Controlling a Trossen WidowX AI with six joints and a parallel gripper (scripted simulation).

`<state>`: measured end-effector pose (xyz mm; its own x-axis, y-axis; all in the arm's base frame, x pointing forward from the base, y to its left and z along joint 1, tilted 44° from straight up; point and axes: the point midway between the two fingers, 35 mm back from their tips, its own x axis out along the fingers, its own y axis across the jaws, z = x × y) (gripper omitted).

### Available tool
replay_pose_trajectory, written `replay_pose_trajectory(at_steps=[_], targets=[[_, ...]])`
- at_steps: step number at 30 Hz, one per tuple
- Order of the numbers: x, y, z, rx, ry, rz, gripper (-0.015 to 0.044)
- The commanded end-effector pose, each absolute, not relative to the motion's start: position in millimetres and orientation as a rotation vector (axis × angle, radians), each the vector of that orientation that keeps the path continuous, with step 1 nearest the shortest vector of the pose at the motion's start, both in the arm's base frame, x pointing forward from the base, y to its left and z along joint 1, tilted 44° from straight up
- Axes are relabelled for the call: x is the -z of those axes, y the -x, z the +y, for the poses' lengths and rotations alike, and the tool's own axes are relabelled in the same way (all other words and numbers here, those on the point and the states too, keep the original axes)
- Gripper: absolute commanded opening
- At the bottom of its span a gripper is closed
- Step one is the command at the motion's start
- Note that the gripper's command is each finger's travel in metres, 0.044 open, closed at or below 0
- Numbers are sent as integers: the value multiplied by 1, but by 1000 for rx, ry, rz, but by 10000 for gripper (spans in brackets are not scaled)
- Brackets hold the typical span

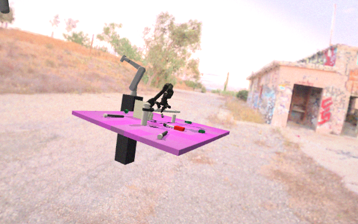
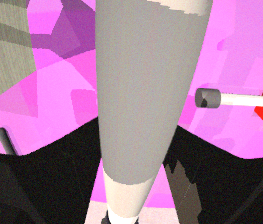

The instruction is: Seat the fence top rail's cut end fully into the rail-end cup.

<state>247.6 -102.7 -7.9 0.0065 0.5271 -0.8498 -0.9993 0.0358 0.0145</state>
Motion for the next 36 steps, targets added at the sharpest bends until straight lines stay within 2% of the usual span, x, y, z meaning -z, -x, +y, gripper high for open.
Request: replay_pose_trajectory(at_steps=[1, 36], targets=[[8, -247, -104, -1395, 765, 816, 0], [9, -246, -108, -1393, 766, 822, 0]])
